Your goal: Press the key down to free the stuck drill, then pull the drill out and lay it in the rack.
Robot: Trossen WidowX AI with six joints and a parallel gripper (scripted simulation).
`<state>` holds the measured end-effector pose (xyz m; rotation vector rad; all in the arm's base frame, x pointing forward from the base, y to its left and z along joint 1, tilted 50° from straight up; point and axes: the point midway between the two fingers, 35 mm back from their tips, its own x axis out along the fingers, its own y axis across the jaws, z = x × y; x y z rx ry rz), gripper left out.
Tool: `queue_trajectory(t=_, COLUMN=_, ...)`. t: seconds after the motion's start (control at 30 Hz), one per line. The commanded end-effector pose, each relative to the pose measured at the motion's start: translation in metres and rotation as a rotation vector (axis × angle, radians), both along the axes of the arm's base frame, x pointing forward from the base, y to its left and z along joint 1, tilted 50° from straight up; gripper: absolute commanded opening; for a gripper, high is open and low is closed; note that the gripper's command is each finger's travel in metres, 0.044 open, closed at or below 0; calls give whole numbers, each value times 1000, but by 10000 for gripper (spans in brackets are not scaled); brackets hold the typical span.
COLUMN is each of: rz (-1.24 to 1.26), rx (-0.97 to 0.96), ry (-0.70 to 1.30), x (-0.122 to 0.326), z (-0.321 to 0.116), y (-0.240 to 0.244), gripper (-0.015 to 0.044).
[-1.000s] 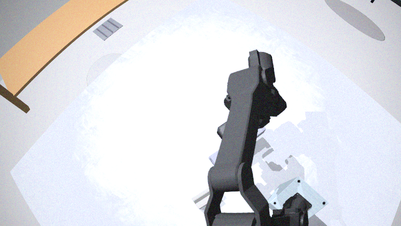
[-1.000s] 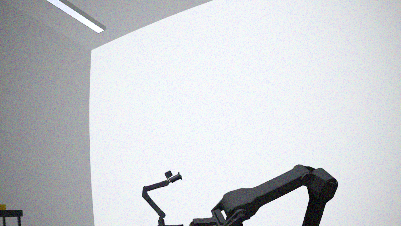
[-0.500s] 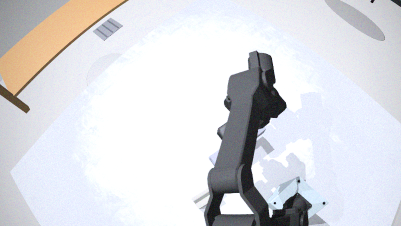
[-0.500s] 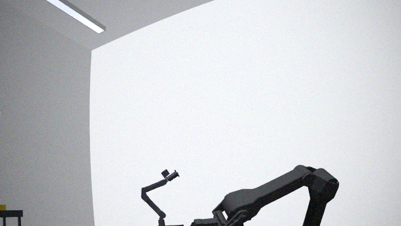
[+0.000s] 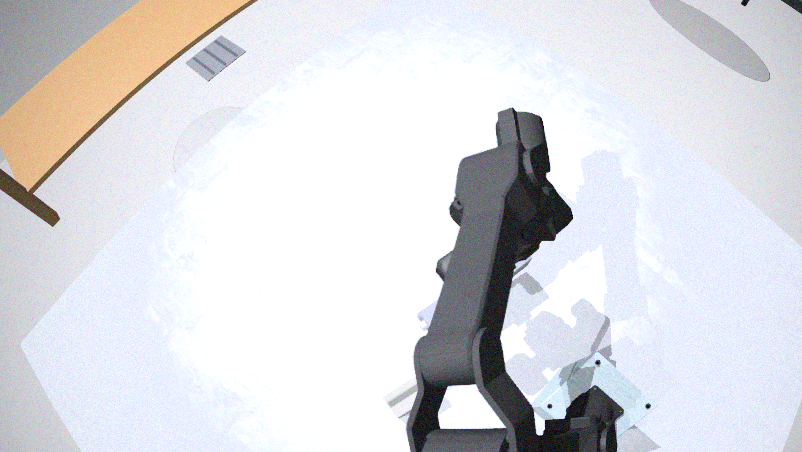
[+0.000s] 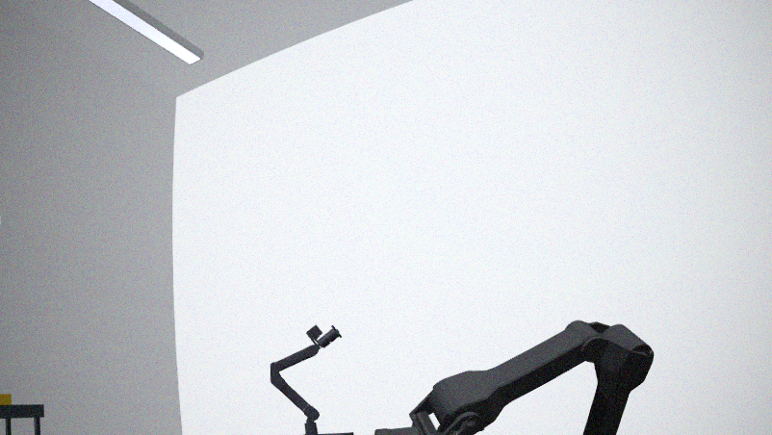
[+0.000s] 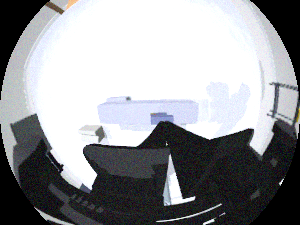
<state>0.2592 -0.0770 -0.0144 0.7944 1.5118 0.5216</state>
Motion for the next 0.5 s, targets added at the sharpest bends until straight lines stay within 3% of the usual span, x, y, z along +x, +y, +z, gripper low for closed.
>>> queue_trajectory(t=0.0, rz=10, rx=16, ry=33, x=-5, z=-2, y=5, gripper=53)
queue_trajectory(t=0.27, rz=10, rx=14, ry=34, x=1, z=40, y=-46, gripper=263)
queue_trajectory(t=0.4, rz=10, rx=9, ry=15, x=1, z=36, y=-38, gripper=367)
queue_trajectory(t=0.47, rz=121, rx=-7, ry=-107, x=10, z=40, y=-20, gripper=420)
